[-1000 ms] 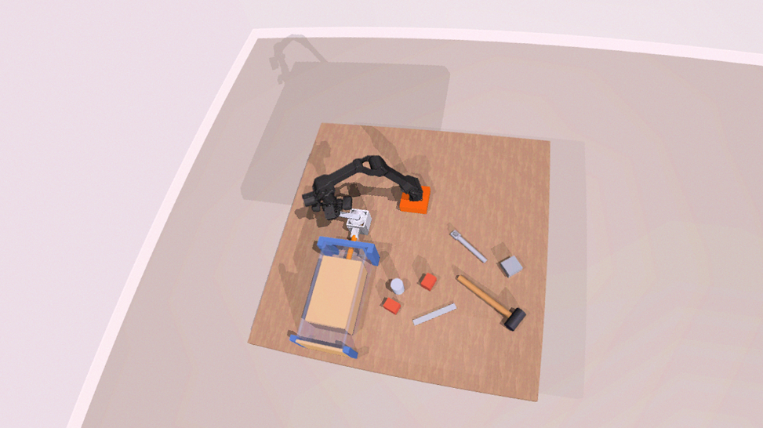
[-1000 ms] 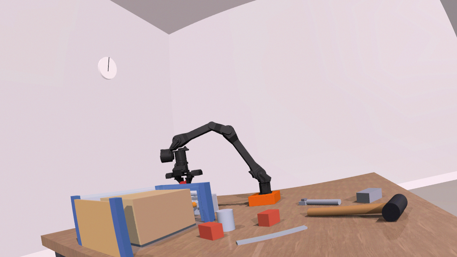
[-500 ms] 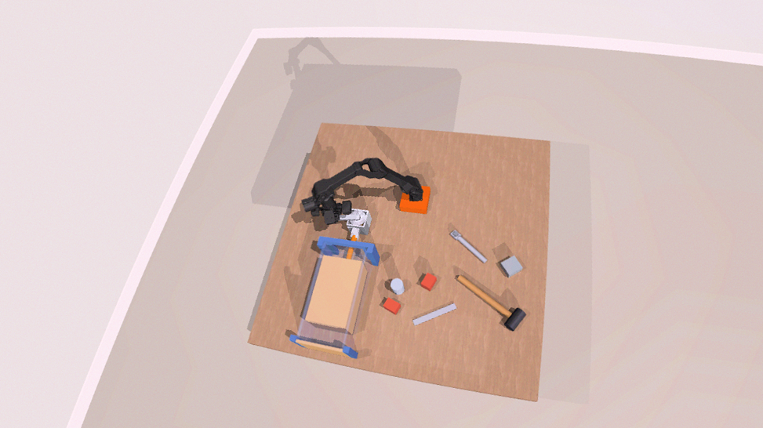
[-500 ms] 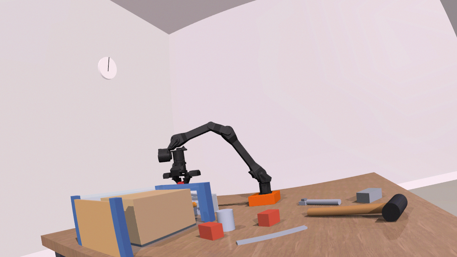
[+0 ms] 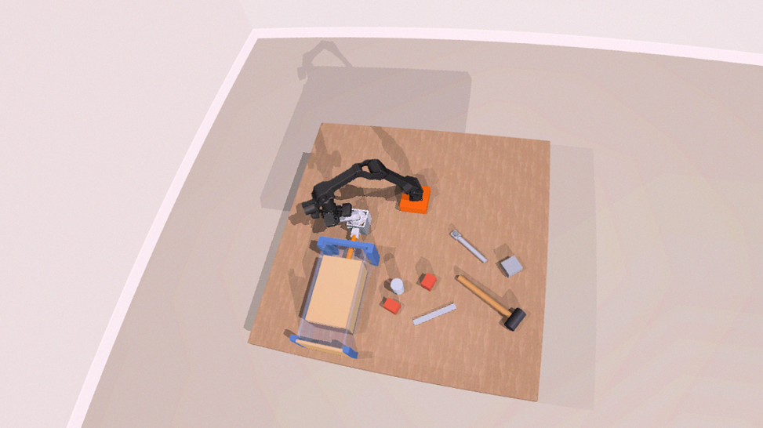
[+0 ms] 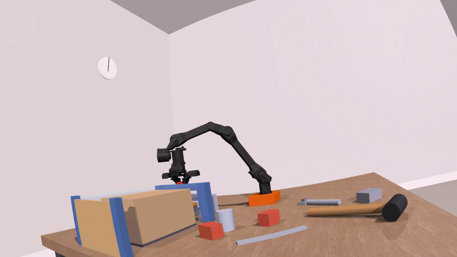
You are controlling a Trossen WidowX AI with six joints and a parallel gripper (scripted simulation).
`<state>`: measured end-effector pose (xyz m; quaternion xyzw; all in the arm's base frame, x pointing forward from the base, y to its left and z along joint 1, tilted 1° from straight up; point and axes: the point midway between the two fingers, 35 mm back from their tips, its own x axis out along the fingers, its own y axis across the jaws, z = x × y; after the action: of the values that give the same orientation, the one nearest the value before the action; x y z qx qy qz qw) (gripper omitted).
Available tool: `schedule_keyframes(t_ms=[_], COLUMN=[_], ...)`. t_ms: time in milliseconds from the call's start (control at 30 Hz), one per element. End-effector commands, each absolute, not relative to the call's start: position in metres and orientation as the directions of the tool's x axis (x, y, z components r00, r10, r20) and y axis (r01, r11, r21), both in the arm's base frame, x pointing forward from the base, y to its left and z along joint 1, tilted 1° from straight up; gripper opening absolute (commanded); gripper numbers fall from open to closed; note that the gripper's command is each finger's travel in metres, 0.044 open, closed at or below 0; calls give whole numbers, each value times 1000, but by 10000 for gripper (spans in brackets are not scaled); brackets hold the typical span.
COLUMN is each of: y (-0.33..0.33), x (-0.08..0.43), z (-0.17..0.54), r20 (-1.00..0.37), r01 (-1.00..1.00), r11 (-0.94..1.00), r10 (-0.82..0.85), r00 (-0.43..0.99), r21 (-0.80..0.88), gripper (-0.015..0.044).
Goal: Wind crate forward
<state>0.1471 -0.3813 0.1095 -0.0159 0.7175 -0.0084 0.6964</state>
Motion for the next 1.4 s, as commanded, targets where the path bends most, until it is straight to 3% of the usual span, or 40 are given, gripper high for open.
schedule_keyframes(t_ms=[0, 1367], y=[-375, -350], x=[170, 207], z=[109, 109], r20=[-1000, -1000], r01=[-37, -37], r11=[999, 999], r10=[-27, -25], r00=[4, 8], r21=[-27, -25], gripper=[0, 0])
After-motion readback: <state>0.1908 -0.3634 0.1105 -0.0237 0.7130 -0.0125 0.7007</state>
